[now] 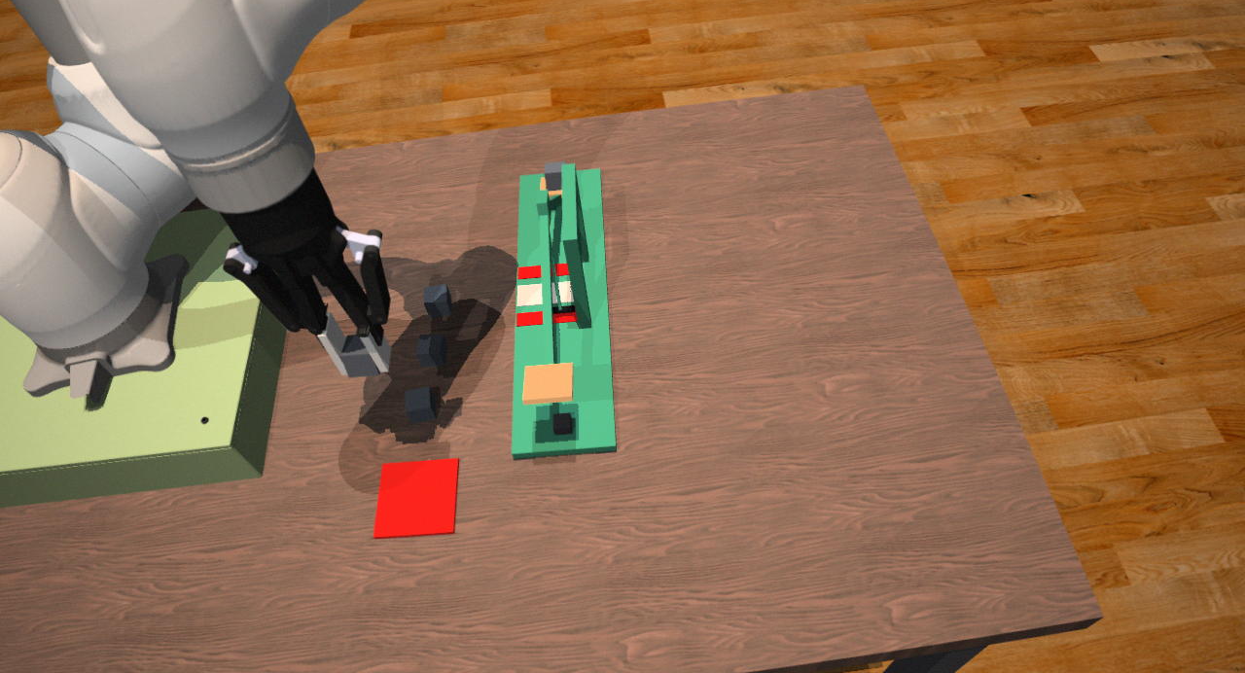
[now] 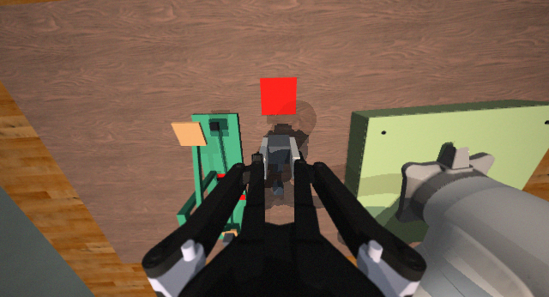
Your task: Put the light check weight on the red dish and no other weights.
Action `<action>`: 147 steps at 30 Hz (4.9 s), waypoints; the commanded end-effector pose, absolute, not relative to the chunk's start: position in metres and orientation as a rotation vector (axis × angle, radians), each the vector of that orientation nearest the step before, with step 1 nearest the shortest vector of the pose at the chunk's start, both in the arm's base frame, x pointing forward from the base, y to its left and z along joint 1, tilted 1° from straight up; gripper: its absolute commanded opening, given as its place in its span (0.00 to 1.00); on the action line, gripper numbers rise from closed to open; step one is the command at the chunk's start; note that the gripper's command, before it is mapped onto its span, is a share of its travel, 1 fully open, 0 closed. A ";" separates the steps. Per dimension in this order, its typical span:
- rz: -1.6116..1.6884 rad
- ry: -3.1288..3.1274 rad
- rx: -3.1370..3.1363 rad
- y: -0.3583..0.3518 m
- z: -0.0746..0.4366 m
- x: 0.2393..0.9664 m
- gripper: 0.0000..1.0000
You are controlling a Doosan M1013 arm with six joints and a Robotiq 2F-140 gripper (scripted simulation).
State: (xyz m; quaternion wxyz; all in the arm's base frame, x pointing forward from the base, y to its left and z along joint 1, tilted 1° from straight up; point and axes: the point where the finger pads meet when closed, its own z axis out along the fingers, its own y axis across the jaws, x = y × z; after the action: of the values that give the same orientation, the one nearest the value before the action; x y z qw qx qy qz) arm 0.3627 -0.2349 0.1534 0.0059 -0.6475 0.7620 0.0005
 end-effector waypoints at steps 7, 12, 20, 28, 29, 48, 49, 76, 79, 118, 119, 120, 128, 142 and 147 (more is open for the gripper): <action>0.001 2.384 -2.027 -0.282 0.042 0.354 0.24; 0.001 2.385 -2.027 -0.286 0.033 0.352 0.24; 0.001 2.385 -2.027 -0.286 0.033 0.352 0.24; 0.001 2.384 -2.027 -0.286 0.028 0.352 0.24; 0.001 2.384 -2.027 -0.286 0.027 0.353 0.24; 0.001 2.384 -2.027 -0.286 -0.026 0.354 0.24; 0.001 2.384 -2.027 -0.286 -0.029 0.355 0.24; 0.001 2.384 -2.027 -0.286 -0.038 0.355 0.24; 0.001 2.384 -2.027 -0.286 -0.038 0.355 0.24; 0.001 2.384 -2.027 -0.286 -0.038 0.355 0.24; 0.001 2.384 -2.027 -0.286 -0.038 0.355 0.24; 0.001 2.384 -2.027 -0.286 -0.038 0.355 0.24; 0.001 2.384 -2.027 -0.286 -0.038 0.355 0.24; 0.001 2.384 -2.027 -0.286 -0.038 0.355 0.33; 0.001 2.384 -2.027 -0.286 -0.038 0.355 0.35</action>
State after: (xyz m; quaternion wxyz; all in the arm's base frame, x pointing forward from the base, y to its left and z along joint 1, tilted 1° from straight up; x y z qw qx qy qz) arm 0.3548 -0.2865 -0.0378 0.0060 -0.6477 0.7618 0.0002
